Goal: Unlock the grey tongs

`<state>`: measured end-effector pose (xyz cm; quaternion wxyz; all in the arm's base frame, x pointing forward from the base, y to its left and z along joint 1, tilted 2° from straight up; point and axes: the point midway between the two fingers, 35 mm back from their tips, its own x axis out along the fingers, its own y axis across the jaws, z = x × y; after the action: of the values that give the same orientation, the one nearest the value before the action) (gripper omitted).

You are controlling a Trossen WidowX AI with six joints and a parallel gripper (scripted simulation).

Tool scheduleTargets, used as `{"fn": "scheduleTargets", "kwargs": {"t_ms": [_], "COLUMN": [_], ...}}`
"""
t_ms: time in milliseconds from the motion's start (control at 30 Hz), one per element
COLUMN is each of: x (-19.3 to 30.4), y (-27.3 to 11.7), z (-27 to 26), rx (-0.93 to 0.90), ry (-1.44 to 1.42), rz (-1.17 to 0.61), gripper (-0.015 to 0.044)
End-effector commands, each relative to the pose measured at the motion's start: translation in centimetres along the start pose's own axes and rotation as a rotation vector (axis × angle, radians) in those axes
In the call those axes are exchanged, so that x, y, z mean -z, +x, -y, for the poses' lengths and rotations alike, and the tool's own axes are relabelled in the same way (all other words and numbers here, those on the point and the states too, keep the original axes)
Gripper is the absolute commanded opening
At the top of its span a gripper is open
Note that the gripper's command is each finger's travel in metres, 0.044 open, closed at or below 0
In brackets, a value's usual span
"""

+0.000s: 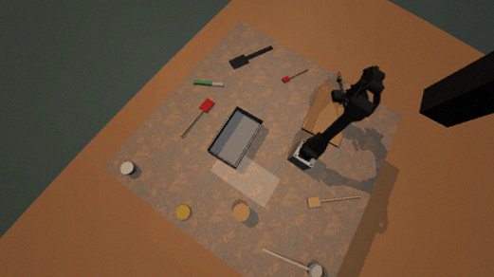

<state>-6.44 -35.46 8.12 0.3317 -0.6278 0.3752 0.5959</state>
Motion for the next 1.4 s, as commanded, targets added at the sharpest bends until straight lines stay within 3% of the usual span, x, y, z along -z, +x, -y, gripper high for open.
{"fn": "scheduleTargets", "kwargs": {"t_ms": [0, 1367], "x": [0.0, -0.2], "y": [0.6, 7.4], "z": [-0.1, 0.1], "rx": [-0.003, -0.001], "ry": [-0.006, -0.005], "rz": [0.002, 0.001], "gripper": [-0.015, -0.015]}}
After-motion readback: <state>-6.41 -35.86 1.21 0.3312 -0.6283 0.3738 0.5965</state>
